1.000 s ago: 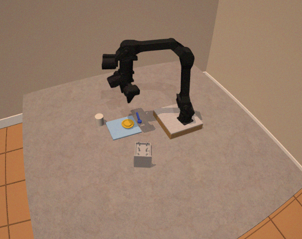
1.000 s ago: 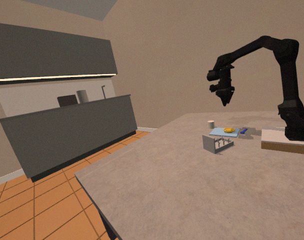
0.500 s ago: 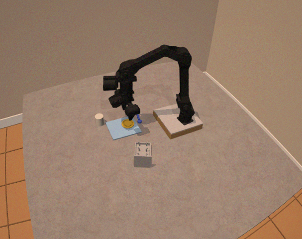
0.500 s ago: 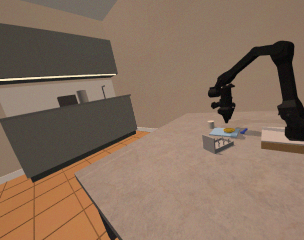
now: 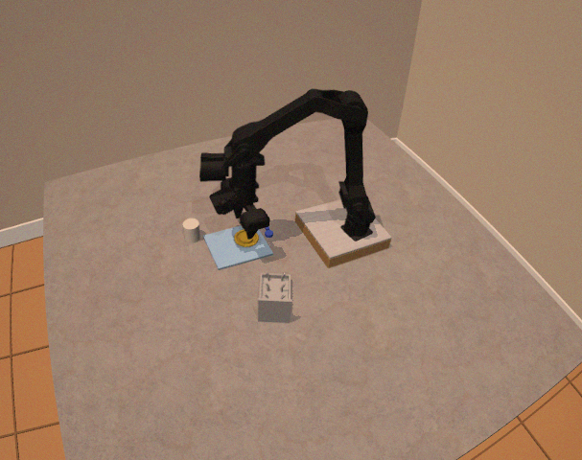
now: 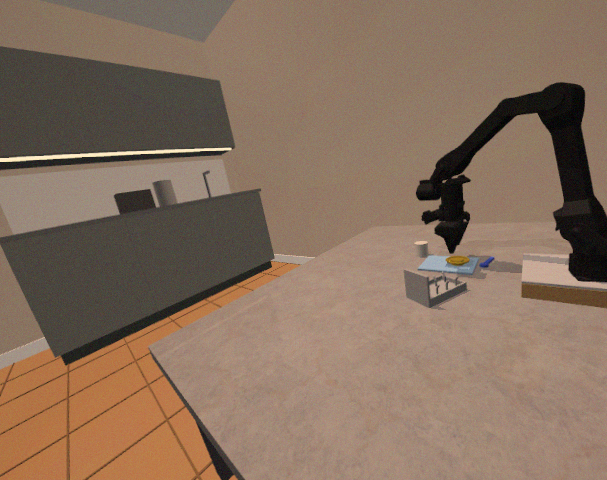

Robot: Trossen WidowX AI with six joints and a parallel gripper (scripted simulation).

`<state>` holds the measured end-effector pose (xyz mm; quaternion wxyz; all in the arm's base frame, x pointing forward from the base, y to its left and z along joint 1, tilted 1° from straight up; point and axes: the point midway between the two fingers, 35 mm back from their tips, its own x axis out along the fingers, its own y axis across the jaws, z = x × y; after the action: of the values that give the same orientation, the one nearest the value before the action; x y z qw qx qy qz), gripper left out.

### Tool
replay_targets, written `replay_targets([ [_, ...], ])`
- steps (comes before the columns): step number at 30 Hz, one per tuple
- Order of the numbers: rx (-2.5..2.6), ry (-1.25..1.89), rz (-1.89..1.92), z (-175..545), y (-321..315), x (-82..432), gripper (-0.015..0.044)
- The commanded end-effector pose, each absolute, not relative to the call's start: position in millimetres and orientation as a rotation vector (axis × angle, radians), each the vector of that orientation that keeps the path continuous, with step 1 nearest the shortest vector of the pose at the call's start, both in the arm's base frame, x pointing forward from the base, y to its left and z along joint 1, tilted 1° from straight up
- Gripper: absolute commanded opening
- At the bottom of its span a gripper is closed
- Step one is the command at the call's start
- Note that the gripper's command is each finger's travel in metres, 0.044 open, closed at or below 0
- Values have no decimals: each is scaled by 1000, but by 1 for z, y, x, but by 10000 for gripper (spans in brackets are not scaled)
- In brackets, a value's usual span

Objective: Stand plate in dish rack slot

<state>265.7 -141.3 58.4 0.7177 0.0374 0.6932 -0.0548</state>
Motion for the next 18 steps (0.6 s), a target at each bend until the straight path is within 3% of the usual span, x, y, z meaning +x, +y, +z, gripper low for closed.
replay_targets([
  [1, 85, 1539, -125, 49, -141, 264, 400],
  [18, 85, 1540, -124, 21, -141, 262, 400],
])
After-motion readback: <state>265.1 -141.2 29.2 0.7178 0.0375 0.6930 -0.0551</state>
